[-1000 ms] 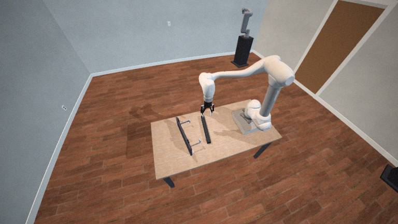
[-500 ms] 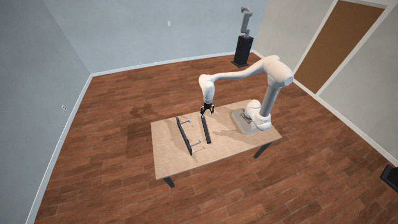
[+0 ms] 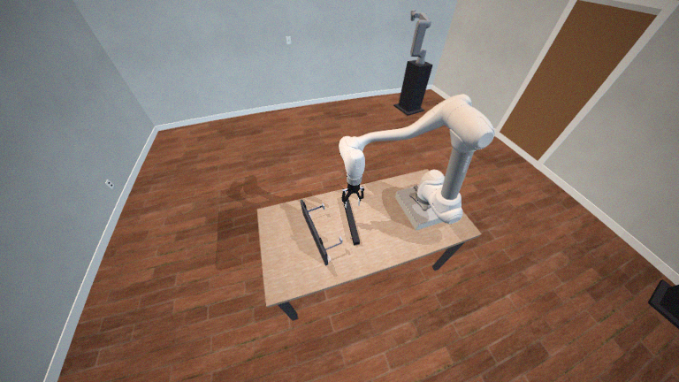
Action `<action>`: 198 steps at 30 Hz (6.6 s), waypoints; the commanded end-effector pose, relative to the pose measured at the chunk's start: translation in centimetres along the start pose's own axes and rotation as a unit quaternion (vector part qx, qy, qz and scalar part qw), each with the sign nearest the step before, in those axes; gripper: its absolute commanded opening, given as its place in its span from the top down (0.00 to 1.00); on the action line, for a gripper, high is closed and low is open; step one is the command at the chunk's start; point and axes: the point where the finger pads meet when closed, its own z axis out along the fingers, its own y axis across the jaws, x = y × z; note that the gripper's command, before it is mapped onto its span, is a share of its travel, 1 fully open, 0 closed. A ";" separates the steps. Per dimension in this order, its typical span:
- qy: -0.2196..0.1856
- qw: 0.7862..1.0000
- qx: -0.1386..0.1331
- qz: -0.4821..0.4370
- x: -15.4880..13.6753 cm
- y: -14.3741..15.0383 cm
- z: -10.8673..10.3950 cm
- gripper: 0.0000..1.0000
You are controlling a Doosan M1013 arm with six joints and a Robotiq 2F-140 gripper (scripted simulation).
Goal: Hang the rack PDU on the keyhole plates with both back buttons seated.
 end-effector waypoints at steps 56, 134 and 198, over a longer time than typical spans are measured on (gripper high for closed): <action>0.000 1.000 0.000 0.000 0.1 -0.1 17.2 0.45; 0.000 1.000 0.000 0.000 0.1 -0.1 17.1 1.00; 0.000 1.000 0.000 -0.002 0.1 -0.1 8.1 1.00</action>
